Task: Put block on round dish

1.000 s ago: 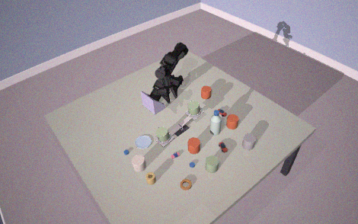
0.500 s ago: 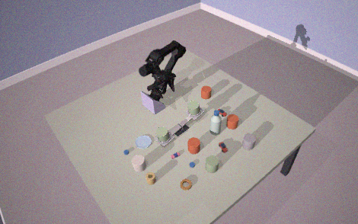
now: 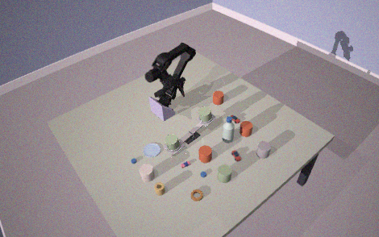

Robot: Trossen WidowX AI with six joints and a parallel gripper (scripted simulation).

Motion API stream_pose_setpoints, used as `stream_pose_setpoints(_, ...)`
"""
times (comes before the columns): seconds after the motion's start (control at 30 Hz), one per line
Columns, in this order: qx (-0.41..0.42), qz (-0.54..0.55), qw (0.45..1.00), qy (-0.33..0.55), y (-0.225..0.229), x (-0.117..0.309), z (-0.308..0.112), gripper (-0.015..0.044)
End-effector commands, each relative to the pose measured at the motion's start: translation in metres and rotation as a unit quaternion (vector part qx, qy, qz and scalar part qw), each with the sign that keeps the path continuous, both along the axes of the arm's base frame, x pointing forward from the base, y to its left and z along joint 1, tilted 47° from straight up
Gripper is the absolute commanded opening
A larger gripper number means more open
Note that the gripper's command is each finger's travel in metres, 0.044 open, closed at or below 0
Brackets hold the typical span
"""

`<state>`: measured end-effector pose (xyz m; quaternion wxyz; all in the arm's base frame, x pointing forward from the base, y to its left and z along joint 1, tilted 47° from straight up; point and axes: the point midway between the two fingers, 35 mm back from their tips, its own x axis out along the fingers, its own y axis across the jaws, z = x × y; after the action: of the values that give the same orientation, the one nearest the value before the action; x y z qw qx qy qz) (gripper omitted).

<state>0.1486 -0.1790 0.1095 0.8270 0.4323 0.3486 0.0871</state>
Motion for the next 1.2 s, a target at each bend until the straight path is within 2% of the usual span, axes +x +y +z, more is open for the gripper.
stream_pose_setpoints(0.0, 0.043, -0.001, 0.998, 0.042, -0.006, 0.007, -0.009, 0.0440)
stream_pose_setpoints(0.57, 0.213, -0.055, 0.941, 0.257, -0.028, 0.043, -0.054, 0.0440)
stream_pose_setpoints(1.17, 0.309, -0.156, 0.804, 0.483, -0.037, 0.088, -0.117, 0.0440)
